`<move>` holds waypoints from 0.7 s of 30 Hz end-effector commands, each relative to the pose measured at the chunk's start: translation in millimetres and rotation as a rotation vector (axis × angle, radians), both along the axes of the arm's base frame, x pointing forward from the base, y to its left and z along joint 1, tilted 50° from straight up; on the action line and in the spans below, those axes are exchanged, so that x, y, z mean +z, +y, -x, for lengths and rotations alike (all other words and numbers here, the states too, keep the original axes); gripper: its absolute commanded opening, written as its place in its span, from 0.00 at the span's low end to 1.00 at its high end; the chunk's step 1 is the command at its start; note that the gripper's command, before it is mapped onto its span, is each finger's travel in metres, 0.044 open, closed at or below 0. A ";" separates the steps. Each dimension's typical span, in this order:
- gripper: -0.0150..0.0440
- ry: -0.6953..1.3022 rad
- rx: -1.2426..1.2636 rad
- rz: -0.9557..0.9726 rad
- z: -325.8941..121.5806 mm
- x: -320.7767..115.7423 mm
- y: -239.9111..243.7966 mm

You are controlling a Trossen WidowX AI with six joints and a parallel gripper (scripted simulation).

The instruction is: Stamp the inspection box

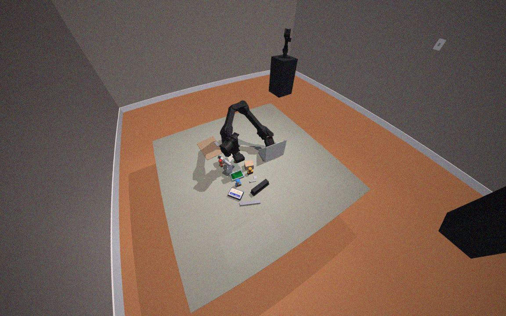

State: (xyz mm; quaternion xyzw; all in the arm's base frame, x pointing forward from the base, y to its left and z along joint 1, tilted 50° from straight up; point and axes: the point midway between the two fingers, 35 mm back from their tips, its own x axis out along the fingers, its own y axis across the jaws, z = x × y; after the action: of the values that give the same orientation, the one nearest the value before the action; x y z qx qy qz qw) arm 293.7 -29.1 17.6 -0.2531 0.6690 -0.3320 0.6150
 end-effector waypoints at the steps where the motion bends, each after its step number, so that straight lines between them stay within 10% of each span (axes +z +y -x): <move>1: 0.25 -0.012 -0.004 -0.005 -2.7 2.5 2.9; 21: 0.25 -0.013 -0.003 -0.006 -17.0 -8.2 21.3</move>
State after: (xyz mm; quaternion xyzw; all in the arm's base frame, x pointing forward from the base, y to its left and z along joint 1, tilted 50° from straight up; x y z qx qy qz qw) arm 302.2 -16.4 15.9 -0.2516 0.6682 -0.3331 0.6158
